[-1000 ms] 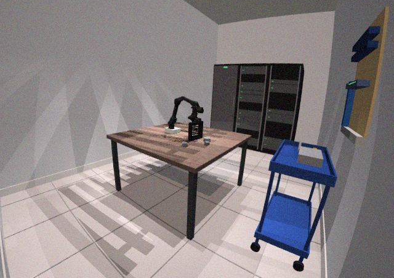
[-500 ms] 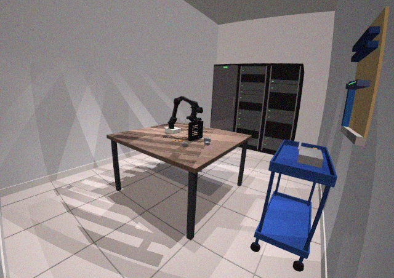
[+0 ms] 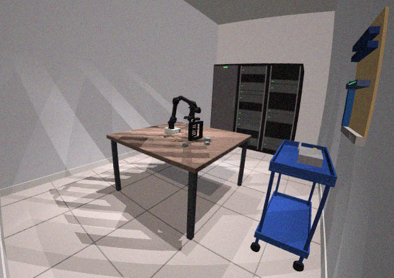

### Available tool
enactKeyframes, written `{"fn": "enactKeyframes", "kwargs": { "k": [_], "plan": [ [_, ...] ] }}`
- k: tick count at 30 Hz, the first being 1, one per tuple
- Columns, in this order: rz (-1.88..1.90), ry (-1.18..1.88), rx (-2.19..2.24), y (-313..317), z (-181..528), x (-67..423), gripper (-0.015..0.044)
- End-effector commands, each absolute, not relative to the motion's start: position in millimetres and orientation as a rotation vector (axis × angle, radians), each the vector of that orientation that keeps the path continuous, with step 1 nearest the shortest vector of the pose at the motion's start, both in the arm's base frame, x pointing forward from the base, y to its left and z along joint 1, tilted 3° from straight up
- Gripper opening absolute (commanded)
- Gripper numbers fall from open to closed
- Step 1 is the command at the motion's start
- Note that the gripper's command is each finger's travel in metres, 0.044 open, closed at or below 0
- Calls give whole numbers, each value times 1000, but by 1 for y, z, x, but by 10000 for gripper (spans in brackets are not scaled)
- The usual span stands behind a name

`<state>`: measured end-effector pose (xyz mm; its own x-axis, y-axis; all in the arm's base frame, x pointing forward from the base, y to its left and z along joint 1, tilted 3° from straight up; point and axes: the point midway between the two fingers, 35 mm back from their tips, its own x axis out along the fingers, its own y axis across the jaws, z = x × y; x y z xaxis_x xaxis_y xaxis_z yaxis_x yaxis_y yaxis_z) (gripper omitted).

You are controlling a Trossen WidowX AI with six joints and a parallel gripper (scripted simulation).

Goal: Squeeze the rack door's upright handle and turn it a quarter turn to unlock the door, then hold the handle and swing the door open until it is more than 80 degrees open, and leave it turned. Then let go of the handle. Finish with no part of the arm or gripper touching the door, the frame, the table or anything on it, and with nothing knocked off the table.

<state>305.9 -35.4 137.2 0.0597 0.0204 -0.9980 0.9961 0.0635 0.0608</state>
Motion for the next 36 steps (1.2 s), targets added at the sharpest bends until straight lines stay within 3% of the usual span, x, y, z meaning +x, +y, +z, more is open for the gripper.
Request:
{"fn": "enactKeyframes", "kwargs": {
  "k": [1, 36],
  "plan": [
    [-1040, 1233, 1136, -38, 137, 302, 10],
    [-649, 1406, 709, -79, 132, 247, 10]
  ]
}}
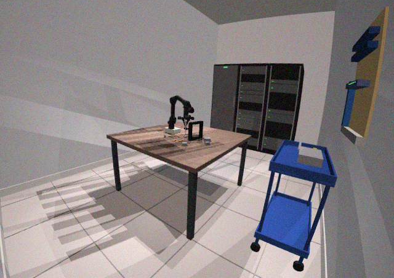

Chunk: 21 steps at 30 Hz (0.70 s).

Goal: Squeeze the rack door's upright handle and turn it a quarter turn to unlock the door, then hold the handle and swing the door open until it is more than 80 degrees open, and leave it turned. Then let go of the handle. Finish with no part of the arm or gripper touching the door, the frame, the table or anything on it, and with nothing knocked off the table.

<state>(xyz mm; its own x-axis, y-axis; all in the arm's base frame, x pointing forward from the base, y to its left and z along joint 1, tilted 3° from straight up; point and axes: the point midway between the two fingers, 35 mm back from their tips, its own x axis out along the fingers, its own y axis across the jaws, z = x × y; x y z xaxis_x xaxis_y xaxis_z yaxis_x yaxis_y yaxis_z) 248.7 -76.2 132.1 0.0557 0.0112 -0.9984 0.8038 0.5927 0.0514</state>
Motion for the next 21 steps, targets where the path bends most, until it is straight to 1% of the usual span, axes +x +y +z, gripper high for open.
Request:
{"fn": "enactKeyframes", "kwargs": {
  "k": [1, 21],
  "plan": [
    [-638, 1409, 698, -81, 132, 246, 10],
    [-434, 1464, 475, -113, 130, 228, 10]
  ]
}}
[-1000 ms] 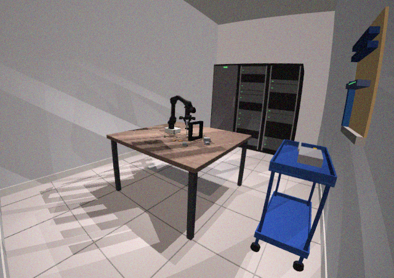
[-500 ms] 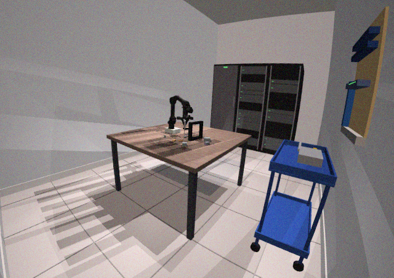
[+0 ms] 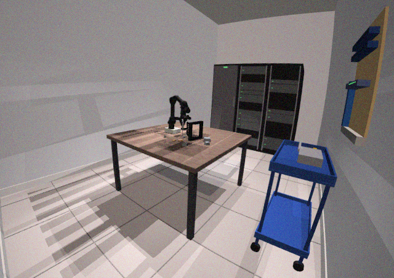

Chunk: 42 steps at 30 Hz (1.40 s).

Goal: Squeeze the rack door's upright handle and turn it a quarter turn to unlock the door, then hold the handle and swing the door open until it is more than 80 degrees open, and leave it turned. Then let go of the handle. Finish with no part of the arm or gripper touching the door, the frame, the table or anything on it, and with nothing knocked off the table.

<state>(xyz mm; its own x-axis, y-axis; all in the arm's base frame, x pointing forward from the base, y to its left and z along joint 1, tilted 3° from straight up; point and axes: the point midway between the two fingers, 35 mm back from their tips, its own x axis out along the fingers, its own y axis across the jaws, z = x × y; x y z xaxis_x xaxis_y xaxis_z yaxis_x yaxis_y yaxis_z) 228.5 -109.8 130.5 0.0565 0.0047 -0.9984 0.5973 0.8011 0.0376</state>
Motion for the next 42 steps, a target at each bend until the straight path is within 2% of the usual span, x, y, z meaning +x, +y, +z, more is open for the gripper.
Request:
{"fn": "enactKeyframes", "kwargs": {
  "k": [1, 42],
  "plan": [
    [-424, 1466, 464, -115, 130, 227, 10],
    [-69, 1508, 76, -178, 130, 218, 10]
  ]
}}
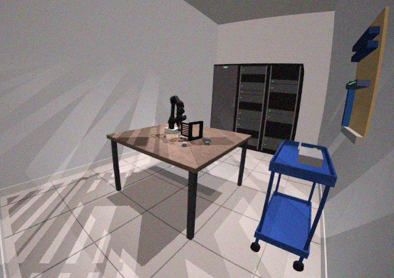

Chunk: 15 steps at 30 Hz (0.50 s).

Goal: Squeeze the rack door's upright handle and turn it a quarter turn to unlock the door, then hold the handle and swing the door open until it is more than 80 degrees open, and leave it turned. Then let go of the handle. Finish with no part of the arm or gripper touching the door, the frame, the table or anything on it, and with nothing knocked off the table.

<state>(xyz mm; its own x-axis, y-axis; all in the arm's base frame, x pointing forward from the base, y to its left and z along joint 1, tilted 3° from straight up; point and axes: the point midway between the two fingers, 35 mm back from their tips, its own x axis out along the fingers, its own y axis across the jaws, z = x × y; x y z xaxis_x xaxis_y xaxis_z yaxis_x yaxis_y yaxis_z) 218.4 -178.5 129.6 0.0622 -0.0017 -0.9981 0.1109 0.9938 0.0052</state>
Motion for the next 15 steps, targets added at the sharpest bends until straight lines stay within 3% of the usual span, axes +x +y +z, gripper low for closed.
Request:
{"fn": "enactKeyframes", "kwargs": {
  "k": [1, 7, 15],
  "plan": [
    [-69, 1508, 76, -178, 130, 218, 10],
    [-69, 1508, 76, -178, 130, 218, 10],
    [-69, 1508, 76, -178, 130, 218, 220]
  ]
}}
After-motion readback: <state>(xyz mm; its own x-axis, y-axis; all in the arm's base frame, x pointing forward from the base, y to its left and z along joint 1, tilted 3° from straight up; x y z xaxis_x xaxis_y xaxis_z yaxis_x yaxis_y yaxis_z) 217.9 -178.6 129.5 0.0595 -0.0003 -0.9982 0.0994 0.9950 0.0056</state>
